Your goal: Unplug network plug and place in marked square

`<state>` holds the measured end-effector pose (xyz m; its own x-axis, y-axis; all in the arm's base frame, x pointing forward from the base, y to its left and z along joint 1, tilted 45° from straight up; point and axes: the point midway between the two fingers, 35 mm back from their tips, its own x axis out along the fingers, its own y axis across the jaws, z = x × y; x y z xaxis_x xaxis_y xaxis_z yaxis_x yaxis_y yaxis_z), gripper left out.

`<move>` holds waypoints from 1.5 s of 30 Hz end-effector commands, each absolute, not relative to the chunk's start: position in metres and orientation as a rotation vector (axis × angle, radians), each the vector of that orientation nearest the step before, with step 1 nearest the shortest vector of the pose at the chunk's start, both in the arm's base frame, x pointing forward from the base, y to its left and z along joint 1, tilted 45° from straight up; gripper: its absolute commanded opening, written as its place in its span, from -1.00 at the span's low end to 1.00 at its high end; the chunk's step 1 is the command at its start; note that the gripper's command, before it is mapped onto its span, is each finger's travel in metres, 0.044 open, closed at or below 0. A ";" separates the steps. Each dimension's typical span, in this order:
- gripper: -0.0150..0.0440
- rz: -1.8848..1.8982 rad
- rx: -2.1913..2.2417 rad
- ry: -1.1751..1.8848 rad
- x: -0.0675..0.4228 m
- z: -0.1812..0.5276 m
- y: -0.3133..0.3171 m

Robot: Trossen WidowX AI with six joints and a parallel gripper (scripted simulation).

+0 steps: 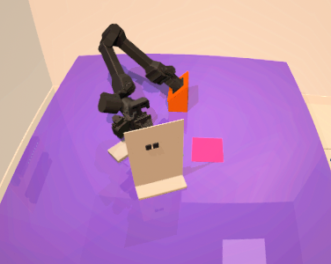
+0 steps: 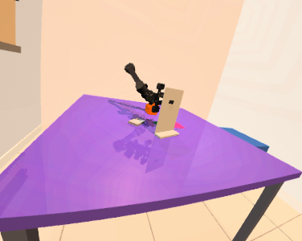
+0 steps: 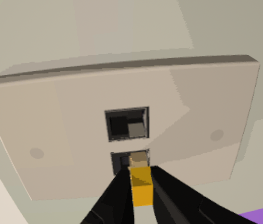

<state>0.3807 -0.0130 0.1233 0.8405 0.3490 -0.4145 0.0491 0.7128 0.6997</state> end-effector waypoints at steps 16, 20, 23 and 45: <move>-0.49 0.174 0.772 0.562 0.370 0.126 -0.015; -0.49 0.174 0.772 0.562 0.368 0.126 -0.015; -0.49 0.174 0.772 0.562 0.367 0.127 -0.016; -0.49 0.173 0.771 0.562 0.356 0.131 -0.019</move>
<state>0.3581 -0.0189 0.1300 0.8416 0.3438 -0.4166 0.0577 0.7097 0.7022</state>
